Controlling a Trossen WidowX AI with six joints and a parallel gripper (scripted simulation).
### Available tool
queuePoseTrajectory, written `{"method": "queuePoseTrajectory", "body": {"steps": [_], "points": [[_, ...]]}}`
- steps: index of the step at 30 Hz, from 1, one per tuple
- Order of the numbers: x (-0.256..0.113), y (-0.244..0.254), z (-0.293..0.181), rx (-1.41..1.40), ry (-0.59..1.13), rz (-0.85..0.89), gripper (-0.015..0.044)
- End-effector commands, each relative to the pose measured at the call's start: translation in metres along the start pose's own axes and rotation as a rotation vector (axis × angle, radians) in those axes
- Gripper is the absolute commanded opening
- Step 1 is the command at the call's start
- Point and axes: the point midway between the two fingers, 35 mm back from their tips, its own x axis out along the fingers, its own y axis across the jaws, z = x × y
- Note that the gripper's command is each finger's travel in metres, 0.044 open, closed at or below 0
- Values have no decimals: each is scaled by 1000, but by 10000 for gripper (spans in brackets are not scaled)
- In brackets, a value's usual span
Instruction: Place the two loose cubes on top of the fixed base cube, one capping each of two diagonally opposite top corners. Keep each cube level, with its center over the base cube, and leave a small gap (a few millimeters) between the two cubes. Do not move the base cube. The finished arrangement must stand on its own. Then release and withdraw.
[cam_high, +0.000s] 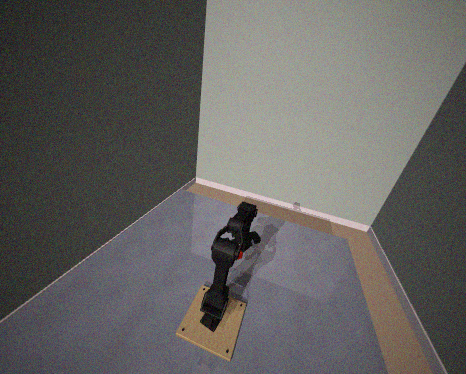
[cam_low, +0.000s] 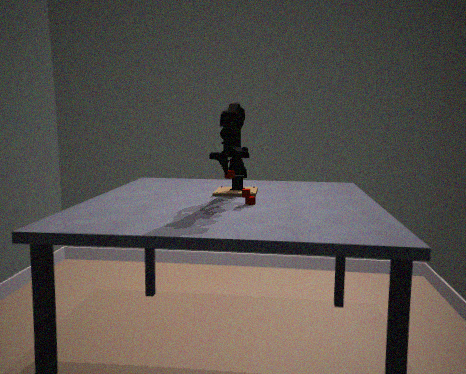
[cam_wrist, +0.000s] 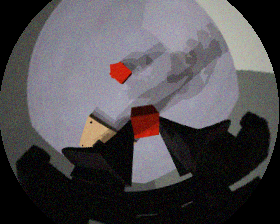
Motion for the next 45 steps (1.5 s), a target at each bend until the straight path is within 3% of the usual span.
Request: {"method": "queuePoseTrajectory", "body": {"steps": [1,36,45], "points": [[0,2,9,-59,2,2,105],[11,54,103,-678,-8,5,105],[23,57,106,-705,-8,5,105]]}}
